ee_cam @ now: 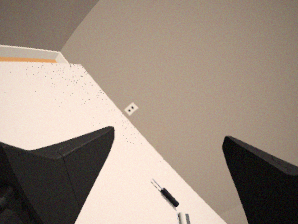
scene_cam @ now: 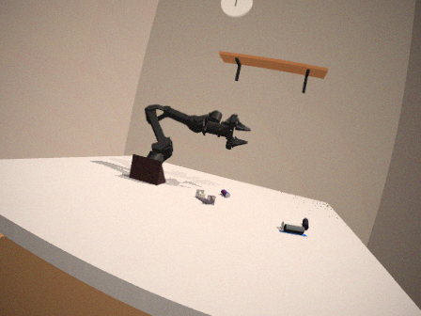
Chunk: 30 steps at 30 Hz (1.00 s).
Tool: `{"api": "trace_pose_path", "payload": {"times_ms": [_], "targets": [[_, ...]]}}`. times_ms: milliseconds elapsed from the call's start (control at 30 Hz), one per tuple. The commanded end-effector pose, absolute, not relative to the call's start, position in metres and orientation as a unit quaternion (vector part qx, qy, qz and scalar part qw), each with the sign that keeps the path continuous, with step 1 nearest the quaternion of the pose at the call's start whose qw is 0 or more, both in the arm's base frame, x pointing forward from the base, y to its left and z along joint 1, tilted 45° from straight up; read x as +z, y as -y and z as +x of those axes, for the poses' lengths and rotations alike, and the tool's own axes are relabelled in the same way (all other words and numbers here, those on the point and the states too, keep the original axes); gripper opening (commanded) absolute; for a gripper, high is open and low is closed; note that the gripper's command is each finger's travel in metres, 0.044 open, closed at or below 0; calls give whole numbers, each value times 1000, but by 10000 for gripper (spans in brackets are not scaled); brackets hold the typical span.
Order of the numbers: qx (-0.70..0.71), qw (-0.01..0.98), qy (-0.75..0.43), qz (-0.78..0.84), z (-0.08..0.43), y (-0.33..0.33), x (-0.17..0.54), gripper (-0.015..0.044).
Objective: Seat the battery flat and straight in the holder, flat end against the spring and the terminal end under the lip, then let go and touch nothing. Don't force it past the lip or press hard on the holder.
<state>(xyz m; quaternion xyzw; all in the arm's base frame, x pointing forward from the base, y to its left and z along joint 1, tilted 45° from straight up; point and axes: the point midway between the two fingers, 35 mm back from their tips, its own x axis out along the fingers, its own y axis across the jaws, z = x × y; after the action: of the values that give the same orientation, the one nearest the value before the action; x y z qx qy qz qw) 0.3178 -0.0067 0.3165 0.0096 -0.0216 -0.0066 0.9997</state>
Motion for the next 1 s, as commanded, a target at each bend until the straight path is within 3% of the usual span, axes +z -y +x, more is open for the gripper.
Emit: {"api": "trace_pose_path", "payload": {"times_ms": [0, 167, 400, 667, 967], "targets": [[-5, 1000, 15, 2, 319, 6, 314, 374], [78, 971, -143, -173, 349, -1, 248, 242], [296, 840, -279, -359, 355, -11, 161, 239], [531, 691, -250, -422, 336, -25, 110, 239], [651, 613, -151, -422, 324, -34, 94, 239]]}}
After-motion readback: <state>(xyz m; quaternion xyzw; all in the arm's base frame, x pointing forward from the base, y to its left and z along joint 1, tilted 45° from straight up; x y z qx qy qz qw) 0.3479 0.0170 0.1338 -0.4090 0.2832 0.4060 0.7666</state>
